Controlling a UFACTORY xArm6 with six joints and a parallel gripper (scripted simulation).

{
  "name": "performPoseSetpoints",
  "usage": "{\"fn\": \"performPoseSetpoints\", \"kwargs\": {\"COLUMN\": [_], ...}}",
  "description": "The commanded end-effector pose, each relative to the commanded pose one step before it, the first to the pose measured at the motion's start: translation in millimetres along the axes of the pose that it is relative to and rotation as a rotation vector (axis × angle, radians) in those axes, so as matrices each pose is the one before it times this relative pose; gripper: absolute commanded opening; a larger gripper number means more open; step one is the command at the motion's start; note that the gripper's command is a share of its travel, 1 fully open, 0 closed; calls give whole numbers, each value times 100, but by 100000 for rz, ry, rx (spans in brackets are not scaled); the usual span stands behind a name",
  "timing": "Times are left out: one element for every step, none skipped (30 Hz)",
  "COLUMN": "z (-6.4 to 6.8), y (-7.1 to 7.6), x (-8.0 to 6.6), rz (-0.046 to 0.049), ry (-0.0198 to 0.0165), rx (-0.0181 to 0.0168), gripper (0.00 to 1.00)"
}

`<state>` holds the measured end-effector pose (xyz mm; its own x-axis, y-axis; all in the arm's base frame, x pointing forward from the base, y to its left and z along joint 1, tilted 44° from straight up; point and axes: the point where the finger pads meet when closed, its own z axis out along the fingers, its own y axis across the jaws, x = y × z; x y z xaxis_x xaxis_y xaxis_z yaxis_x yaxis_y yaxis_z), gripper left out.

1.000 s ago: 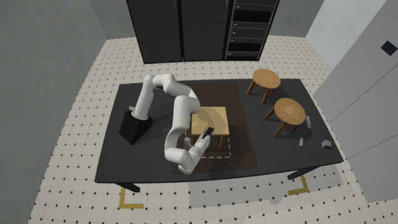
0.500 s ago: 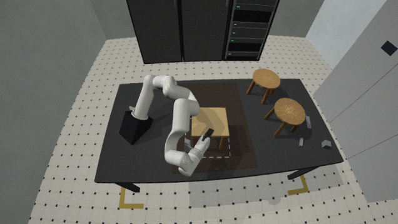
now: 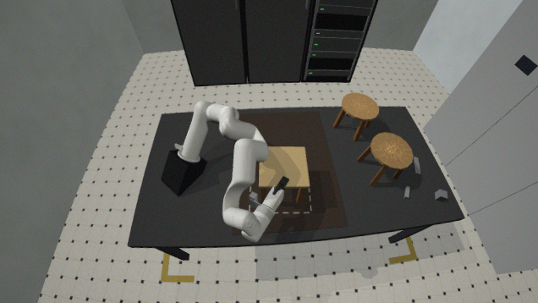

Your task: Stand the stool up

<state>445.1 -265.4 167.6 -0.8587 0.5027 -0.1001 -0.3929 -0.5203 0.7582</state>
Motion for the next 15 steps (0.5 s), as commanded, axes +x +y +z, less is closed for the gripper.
{"fn": "performPoseSetpoints", "kwargs": {"z": [-262, -49, -47, 0, 0, -45, -43, -41, -39, -36, -34, -31, -29, -27, -24], "y": [-112, -51, -49, 0, 0, -47, -45, -42, -40, -37, -34, -31, -29, -26, -24], "x": [-214, -30, -29, 0, 0, -27, -25, -23, -22, -21, -21, -19, -17, -16, -14], "rz": [408, 151, 145, 0, 0, 139, 133, 126, 119, 111, 102, 95, 88, 80, 72], "ry": [199, -2, -1, 0, 0, 0, 1, 1, 2, 0, -2, -1, 0, 0, 0], "rx": [-1287, -258, -249, 0, 0, -239, -228, -217, -205, -190, -175, -163, -150, -137, -124], "gripper": [21, 21, 21, 21, 21, 21, 21, 21, 21, 21, 21, 21, 21, 21, 21]}}
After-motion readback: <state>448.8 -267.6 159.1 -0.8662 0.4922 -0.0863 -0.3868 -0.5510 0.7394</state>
